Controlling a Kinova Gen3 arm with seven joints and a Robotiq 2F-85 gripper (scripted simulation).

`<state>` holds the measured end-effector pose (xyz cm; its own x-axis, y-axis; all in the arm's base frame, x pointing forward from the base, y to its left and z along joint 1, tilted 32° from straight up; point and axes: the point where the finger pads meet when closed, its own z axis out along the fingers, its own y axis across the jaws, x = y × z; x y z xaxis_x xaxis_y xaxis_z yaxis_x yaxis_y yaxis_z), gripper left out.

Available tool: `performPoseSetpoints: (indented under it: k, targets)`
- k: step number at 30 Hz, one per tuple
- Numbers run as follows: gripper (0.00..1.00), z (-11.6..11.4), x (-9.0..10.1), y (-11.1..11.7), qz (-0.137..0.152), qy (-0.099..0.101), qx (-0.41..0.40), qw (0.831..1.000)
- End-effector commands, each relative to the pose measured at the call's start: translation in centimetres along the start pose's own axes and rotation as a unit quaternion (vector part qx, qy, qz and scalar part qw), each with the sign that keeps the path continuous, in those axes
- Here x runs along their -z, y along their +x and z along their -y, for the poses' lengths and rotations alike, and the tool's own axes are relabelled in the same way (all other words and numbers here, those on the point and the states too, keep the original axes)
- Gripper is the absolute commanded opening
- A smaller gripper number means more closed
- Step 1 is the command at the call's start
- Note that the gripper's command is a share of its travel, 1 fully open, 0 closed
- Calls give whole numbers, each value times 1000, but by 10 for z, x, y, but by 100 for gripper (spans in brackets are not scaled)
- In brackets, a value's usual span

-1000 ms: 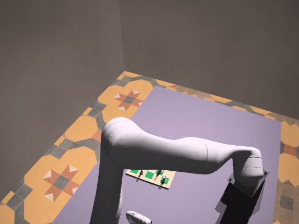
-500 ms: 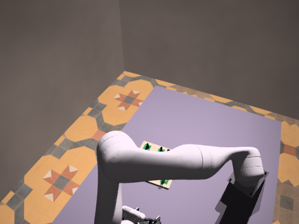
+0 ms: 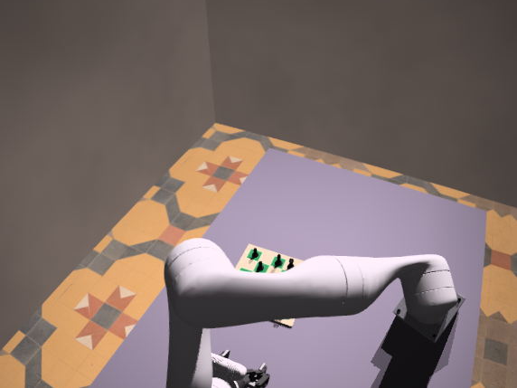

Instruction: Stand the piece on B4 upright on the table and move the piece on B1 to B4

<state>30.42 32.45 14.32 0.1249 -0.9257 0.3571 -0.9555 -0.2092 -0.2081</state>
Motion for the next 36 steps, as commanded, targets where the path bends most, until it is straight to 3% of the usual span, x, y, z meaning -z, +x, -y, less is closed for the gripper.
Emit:
performPoseSetpoints:
  k: [1, 10, 36]
  targets:
    - [100, 2, -1, 0, -3, 5, 0, 1000]
    - [100, 7, -4, 1, -7, 13, -2, 1000]
    - [100, 7, -4, 1, -7, 13, -3, 1000]
